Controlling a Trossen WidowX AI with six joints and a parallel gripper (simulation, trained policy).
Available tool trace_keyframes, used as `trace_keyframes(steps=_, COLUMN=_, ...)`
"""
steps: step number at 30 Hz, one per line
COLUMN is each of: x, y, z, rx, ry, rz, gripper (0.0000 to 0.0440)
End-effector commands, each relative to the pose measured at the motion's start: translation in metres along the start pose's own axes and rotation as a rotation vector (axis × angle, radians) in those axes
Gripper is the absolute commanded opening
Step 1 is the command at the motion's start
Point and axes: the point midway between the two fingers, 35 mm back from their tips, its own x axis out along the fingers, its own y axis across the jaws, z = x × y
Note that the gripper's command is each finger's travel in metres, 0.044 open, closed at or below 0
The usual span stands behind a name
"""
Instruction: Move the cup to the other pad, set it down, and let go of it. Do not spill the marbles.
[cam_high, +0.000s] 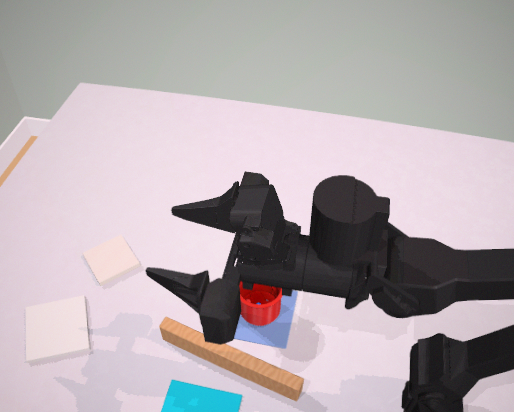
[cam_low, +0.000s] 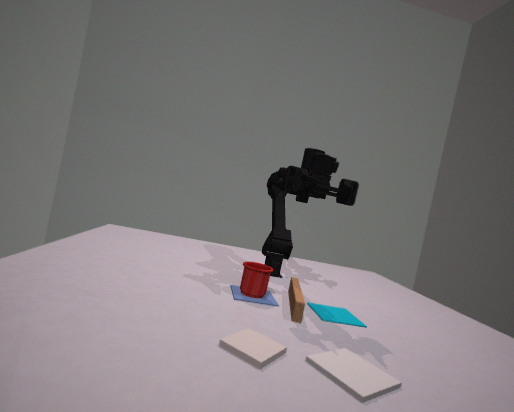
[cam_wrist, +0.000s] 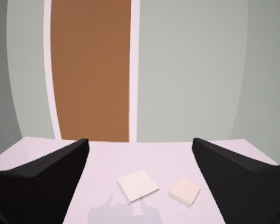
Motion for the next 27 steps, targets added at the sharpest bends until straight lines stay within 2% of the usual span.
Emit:
trace_keyframes(steps=1, x=0.000, y=0.000, z=-0.001, rx=0.000, ry=0.006, rz=-0.003, gripper=0.0374)
trace_keyframes(steps=13, x=0.000, y=0.001, z=-0.019, rx=0.017, ry=0.137, rz=-0.019, gripper=0.0067)
trace_keyframes(steps=18, x=0.001, y=0.005, z=-0.026, rx=0.030, ry=0.210, rz=-0.009, gripper=0.0052)
trace_keyframes(steps=27, x=0.003, y=0.013, z=-0.034, rx=0.060, ry=0.341, rz=0.011, gripper=0.0077)
